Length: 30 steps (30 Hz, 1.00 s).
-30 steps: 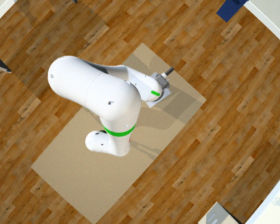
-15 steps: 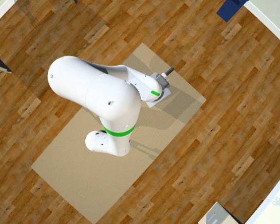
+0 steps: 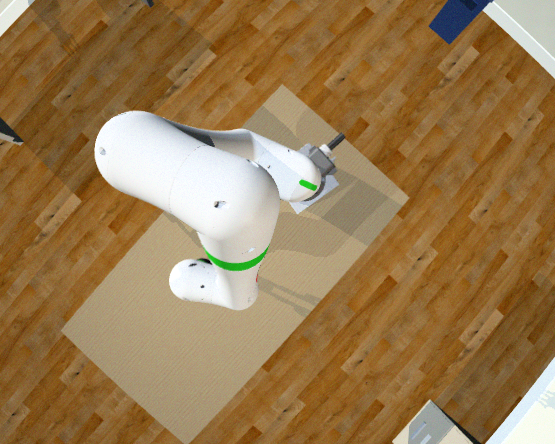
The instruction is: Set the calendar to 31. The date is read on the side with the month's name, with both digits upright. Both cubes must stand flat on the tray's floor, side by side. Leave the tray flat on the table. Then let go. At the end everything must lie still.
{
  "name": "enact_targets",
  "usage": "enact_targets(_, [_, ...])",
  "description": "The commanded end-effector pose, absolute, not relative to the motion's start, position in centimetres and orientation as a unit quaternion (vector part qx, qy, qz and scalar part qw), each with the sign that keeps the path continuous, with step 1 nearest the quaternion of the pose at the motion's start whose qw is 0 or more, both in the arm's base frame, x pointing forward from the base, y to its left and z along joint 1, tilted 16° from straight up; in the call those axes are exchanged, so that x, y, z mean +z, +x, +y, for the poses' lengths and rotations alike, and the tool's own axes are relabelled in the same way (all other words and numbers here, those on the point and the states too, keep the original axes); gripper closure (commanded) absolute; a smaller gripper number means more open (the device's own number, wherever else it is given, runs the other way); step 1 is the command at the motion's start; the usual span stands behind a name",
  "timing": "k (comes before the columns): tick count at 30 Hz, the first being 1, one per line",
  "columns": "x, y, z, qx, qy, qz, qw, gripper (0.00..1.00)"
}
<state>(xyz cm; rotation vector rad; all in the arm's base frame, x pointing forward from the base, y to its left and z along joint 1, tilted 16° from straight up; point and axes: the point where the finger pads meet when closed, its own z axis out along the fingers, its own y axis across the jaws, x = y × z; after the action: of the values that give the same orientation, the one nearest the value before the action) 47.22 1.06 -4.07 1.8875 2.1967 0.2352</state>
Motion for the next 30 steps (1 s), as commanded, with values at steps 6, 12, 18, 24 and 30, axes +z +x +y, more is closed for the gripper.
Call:
enact_targets(6, [-4.06, 47.23, 1.07, 0.08, 0.645, 0.751, 0.118, 0.83])
enact_targets(12, [-4.11, 47.25, 1.06, 0.08, 0.645, 0.751, 0.118, 0.83])
enact_targets(18, [-4.32, 47.31, 1.06, 0.08, 0.645, 0.751, 0.118, 0.83])
enact_targets(24, [-4.7, 47.42, 1.04, 0.08, 0.645, 0.751, 0.118, 0.83])
enact_targets(30, [-5.03, 47.52, 1.03, 0.08, 0.645, 0.751, 0.118, 0.83])
